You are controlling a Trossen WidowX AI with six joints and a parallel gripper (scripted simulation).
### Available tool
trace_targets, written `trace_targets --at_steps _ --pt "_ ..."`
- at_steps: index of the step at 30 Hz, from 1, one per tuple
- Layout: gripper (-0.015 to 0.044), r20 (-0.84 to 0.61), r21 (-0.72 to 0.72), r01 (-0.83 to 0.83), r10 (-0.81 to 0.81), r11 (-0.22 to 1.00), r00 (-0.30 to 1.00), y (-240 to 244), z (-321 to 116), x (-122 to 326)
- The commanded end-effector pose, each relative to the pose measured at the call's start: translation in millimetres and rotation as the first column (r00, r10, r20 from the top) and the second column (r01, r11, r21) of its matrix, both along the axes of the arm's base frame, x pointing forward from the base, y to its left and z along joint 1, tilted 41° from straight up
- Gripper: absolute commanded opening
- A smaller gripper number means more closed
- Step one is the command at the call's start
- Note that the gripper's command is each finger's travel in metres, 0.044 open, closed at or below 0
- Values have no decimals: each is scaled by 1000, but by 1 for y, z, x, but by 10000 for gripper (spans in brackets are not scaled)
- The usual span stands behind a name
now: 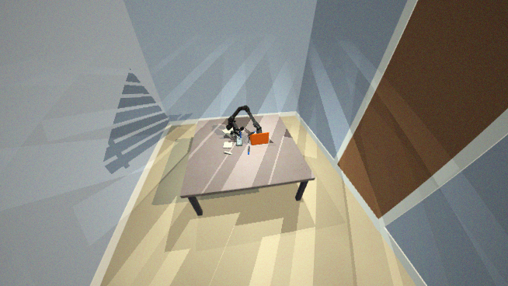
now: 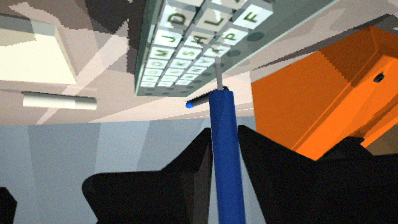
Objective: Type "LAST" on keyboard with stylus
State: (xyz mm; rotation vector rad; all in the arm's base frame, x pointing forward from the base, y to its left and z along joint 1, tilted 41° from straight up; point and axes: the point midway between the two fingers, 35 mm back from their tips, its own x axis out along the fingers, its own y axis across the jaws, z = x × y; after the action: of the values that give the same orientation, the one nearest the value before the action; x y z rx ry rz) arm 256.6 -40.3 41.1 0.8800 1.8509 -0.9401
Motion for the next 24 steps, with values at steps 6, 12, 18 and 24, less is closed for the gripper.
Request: trace_targets --at_steps 6,12,18,24 --pt "81 -4 -1 -8 8 1000 1000 -3 -4 0" --pt "81 -4 -1 -8 8 1000 1000 -5 -6 0" --pt "81 -4 -1 -8 8 1000 1000 -5 -6 0" --pt "81 -4 -1 -8 8 1000 1000 -4 -5 0"
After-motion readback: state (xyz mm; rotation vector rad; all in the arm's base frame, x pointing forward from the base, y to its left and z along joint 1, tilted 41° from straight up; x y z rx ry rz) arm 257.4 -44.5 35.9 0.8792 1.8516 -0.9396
